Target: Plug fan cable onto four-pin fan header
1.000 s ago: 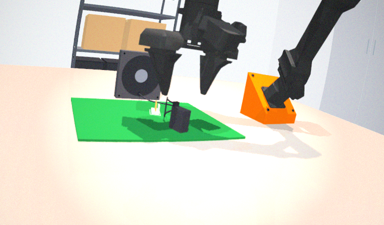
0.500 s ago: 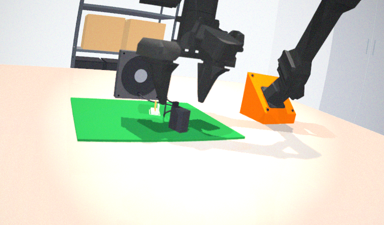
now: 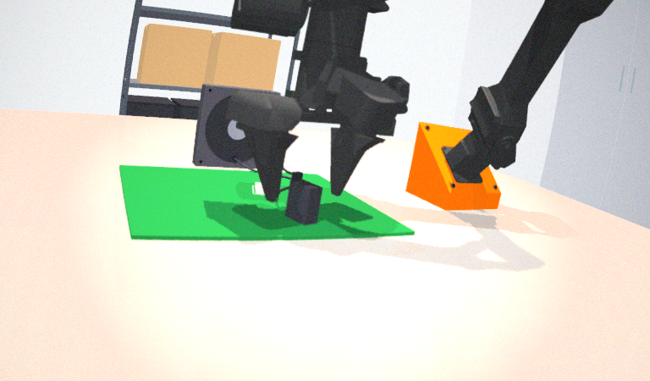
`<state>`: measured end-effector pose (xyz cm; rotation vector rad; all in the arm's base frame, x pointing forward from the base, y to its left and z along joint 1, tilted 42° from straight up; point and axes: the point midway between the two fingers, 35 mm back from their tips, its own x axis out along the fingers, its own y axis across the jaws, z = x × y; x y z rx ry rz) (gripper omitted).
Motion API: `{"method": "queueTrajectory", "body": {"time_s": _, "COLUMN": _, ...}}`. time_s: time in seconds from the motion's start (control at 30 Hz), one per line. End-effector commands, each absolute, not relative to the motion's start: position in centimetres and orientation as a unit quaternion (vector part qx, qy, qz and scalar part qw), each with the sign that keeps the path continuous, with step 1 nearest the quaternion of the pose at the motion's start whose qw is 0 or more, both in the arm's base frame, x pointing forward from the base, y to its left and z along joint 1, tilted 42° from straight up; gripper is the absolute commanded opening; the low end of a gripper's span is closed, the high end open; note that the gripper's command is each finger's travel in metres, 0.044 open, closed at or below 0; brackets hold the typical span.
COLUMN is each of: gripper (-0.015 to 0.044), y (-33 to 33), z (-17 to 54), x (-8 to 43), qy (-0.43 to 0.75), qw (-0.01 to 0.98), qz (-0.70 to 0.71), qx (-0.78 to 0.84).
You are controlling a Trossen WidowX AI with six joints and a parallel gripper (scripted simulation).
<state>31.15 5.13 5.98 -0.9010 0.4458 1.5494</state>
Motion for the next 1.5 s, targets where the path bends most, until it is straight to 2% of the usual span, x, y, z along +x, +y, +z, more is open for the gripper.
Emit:
{"method": "queueTrajectory", "body": {"time_s": 0.0, "gripper": 0.044, "y": 5.8, "z": 5.3, "x": 30.8, "qy": 0.194, "qw": 0.603, "qz": 0.672, "qx": -0.383}}
{"method": "queueTrajectory", "body": {"time_s": 0.43, "gripper": 0.044, "y": 6.2, "z": 4.9, "x": 30.8, "qy": 0.194, "qw": 0.603, "qz": 0.672, "qx": -0.383}}
{"method": "queueTrajectory", "body": {"time_s": 0.97, "gripper": 0.002, "y": 6.0, "z": 5.0, "x": 31.0, "qy": 0.192, "qw": 0.602, "qz": 0.671, "qx": -0.388}}
{"method": "queueTrajectory", "body": {"time_s": 1.07, "gripper": 0.0, "y": 6.0, "z": 5.0, "x": 31.0, "qy": 0.192, "qw": 0.602, "qz": 0.671, "qx": -0.388}}
{"method": "queueTrajectory", "body": {"time_s": 1.27, "gripper": 0.0, "y": 2.9, "z": 8.5, "x": 30.9, "qy": 0.195, "qw": 0.603, "qz": 0.672, "qx": -0.384}}
{"method": "queueTrajectory", "body": {"time_s": 1.47, "gripper": 0.0, "y": 2.7, "z": 8.6, "x": 31.0, "qy": 0.197, "qw": 0.604, "qz": 0.671, "qx": -0.382}}
